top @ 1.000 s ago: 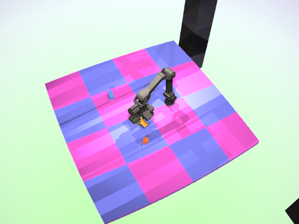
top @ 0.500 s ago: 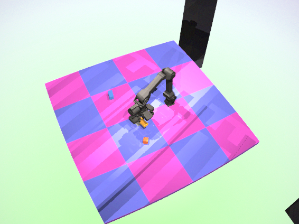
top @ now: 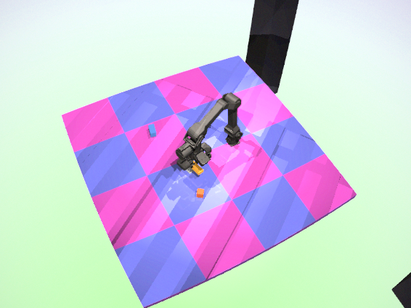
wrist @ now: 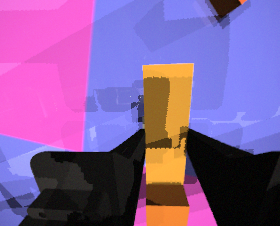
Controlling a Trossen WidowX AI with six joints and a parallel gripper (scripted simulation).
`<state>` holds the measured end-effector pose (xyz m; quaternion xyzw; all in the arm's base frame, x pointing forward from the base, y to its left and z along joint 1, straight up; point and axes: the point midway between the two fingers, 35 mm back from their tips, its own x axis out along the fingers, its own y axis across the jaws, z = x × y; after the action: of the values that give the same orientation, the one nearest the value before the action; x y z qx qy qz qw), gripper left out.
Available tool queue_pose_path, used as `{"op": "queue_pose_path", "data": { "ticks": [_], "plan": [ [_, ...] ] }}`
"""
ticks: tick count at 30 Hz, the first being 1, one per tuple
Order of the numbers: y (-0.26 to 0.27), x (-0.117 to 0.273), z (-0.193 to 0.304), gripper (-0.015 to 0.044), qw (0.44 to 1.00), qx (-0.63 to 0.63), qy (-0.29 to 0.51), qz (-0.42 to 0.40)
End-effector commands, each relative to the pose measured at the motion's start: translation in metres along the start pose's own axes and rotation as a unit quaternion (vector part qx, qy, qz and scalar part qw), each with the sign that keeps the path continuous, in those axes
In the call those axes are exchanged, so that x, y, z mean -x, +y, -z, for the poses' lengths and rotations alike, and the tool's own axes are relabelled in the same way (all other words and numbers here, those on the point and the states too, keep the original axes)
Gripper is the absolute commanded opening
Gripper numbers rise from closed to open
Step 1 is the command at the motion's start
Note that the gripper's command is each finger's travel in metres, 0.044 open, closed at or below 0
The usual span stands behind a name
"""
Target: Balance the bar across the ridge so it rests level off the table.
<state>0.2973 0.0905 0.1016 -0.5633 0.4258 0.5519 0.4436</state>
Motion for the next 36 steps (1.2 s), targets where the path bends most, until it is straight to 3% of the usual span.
{"op": "queue_pose_path", "data": {
  "ticks": [1, 3, 10, 36],
  "plan": [
    [0.0000, -0.0002, 0.0000, 0.0000, 1.000, 0.000, 0.000, 0.000],
    [0.0000, -0.0002, 0.0000, 0.0000, 1.000, 0.000, 0.000, 0.000],
    [0.0000, -0.0002, 0.0000, 0.0167, 1.000, 0.000, 0.000, 0.000],
    [0.0000, -0.0002, 0.0000, 0.0170, 1.000, 0.000, 0.000, 0.000]
  ]
}}
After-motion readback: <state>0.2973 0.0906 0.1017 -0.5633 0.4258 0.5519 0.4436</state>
